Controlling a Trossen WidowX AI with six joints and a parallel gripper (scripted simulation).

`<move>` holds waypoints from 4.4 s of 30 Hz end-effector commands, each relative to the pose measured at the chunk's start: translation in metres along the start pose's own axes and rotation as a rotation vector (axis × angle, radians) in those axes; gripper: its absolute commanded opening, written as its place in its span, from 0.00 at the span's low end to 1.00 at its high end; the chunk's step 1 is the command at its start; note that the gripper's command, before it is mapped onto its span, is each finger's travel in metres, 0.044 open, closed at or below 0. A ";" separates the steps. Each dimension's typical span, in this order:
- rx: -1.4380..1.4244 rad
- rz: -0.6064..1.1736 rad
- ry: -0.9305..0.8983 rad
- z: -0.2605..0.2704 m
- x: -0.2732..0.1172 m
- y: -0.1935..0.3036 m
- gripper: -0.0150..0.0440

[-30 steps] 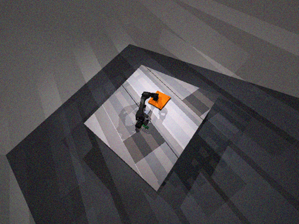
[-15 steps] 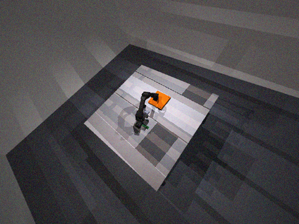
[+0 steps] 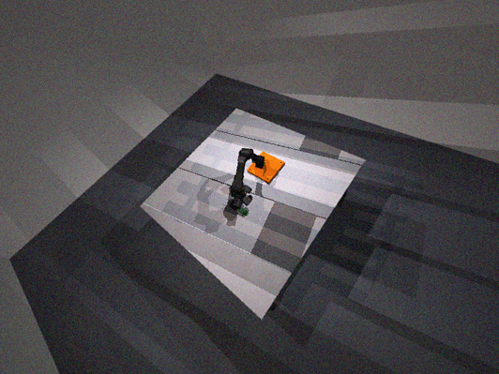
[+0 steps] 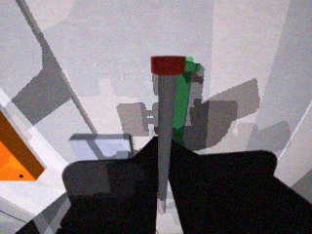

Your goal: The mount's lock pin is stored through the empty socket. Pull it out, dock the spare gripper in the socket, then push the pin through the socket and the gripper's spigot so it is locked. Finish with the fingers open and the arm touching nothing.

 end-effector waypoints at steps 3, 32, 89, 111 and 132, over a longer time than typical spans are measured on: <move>0.007 -0.005 -0.002 0.019 -0.005 0.001 0.25; 0.016 -0.006 -0.012 0.076 0.012 0.001 0.25; 0.019 -0.008 -0.018 0.073 0.043 0.025 0.25; 0.017 -0.008 -0.024 0.069 0.047 0.039 0.25; 0.014 -0.007 -0.032 0.066 0.050 0.051 0.25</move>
Point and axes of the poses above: the point midway between the two fingers, 35 mm back from their tips, its own x axis out along the fingers, its own z axis across the jaws, y = z × x, the point moved 8 cm from there along -x, back along the fingers, and after that the axes turned 11 degrees about x, right-handed, at the moved point
